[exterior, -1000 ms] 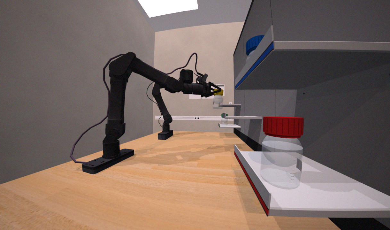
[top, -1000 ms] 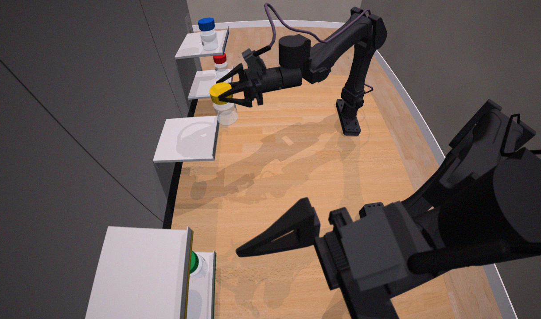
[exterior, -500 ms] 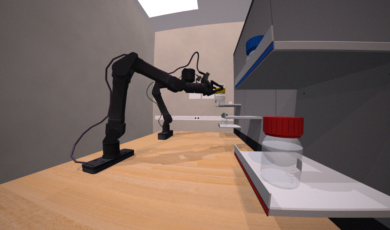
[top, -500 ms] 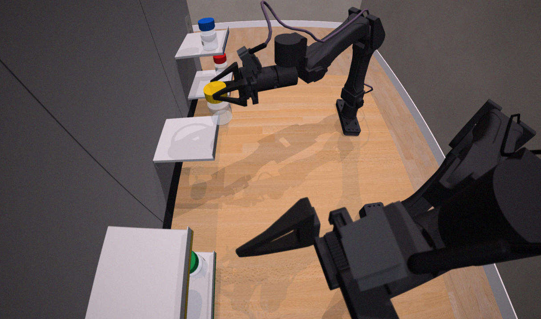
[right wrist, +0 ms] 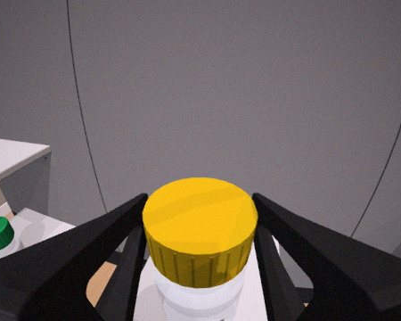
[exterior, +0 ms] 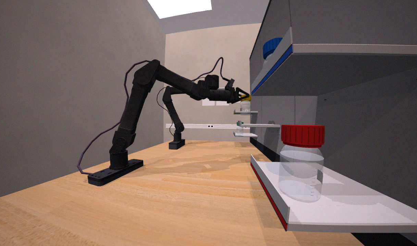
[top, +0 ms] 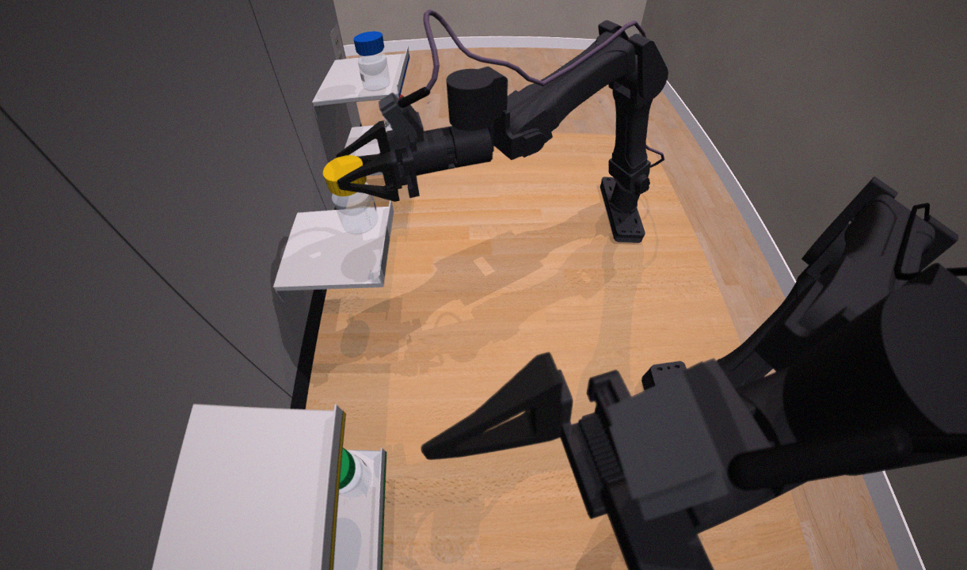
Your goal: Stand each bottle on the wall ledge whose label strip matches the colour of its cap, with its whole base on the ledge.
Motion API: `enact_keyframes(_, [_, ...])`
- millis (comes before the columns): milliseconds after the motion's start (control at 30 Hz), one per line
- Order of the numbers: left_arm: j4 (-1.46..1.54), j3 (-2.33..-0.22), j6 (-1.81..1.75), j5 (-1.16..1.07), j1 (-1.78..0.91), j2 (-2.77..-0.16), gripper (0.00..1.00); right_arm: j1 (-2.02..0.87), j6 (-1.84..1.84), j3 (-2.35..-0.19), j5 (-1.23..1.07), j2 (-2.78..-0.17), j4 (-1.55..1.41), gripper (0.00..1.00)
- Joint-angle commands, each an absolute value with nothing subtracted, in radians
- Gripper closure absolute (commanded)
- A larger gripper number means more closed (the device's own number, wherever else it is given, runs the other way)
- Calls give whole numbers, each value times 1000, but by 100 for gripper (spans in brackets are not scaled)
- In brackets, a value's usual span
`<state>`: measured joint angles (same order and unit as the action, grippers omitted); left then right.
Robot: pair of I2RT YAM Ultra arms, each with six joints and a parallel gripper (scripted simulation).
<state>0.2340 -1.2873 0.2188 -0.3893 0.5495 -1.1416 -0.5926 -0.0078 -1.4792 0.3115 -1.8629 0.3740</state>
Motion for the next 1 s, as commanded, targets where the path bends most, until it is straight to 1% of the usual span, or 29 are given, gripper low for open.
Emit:
enact_keyframes(0, [263,-1306,221,-392,552,-1145,0,-578,1,-1546,298,-1868,401,50])
enact_keyframes(600, [293,-1316,220,-374,548,-1144,0,-583,-5,-1555,307,-1873,397,50])
enact_keyframes(800, [437,-1352,208,-305,423,-1112,0,-583,-5,-1555,307,-1873,397,50])
enact_keyframes(867, [437,-1352,208,-305,423,-1112,0,-583,-5,-1555,307,-1873,397,50])
enact_keyframes(967, [549,-1405,206,-264,280,-1087,0,-583,-5,-1555,307,-1873,397,50])
